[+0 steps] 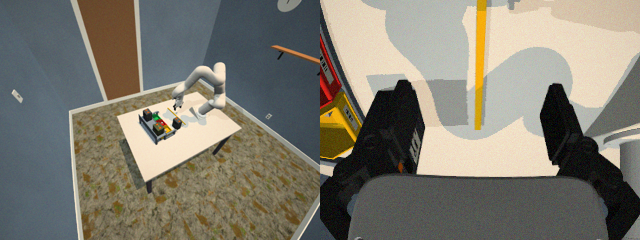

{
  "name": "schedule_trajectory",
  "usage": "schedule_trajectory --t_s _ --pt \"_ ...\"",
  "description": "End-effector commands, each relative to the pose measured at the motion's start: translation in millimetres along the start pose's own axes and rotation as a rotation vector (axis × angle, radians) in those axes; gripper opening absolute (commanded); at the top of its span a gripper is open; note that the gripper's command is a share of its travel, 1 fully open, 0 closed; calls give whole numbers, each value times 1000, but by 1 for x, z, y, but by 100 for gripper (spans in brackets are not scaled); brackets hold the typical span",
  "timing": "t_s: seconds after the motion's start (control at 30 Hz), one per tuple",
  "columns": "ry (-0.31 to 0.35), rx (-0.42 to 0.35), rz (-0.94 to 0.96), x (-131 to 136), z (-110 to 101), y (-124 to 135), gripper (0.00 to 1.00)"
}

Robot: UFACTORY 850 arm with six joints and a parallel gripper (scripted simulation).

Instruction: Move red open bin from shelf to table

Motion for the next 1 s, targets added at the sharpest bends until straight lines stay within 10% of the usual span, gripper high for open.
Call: schedule_trajectory --t_s 0.0,0.97 --pt "-2 1 -1 -27 0 10 100" --pt "-2 1 -1 -92 0 37 100"
Point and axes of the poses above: the point where the finger pads meet when closed, its own z axis out along the fingers, its own x axis across the jaws, y = z × x, the point moved 2 cm from there along -z, back along the fingers, and after that the axes turned 12 degrees about z, right-handed, at the moved point
